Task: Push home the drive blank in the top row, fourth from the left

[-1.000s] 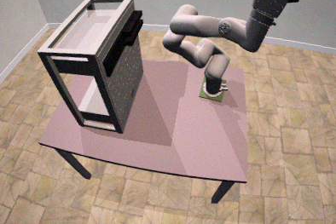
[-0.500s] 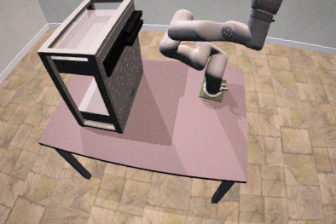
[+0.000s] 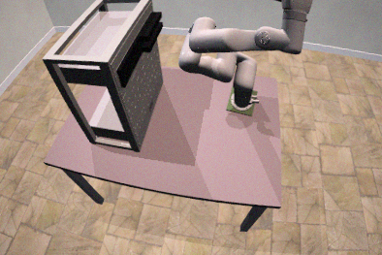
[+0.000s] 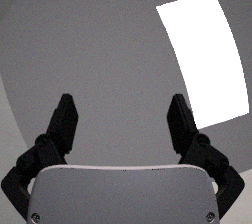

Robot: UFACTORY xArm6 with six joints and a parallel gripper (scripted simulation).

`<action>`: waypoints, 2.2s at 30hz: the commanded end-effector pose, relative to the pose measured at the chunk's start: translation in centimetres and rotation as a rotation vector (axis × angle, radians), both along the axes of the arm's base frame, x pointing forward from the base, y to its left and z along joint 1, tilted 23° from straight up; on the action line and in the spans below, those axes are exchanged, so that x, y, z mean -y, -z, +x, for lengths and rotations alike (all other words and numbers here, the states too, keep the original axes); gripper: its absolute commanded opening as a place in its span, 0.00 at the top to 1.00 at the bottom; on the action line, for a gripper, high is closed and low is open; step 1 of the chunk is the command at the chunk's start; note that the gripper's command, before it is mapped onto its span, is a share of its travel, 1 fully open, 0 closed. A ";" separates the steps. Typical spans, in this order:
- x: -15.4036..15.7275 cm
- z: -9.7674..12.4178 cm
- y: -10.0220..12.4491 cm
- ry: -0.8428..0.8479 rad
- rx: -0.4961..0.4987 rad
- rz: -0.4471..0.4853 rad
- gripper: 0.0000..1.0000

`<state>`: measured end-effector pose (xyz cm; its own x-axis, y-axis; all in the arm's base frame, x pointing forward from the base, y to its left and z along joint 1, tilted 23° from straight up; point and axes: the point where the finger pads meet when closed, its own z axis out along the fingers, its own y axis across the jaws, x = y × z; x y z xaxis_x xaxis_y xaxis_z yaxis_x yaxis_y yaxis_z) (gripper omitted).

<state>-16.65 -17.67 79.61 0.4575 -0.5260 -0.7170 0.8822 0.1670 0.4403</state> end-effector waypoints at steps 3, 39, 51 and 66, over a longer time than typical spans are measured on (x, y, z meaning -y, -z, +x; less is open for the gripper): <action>2.5 1.7 2.7 -0.154 0.075 0.048 0.00; 8.9 12.9 14.7 -0.793 0.400 0.341 0.00; 9.2 18.1 19.4 -1.021 0.519 0.492 0.00; 7.9 24.3 24.8 -1.272 0.652 0.703 0.00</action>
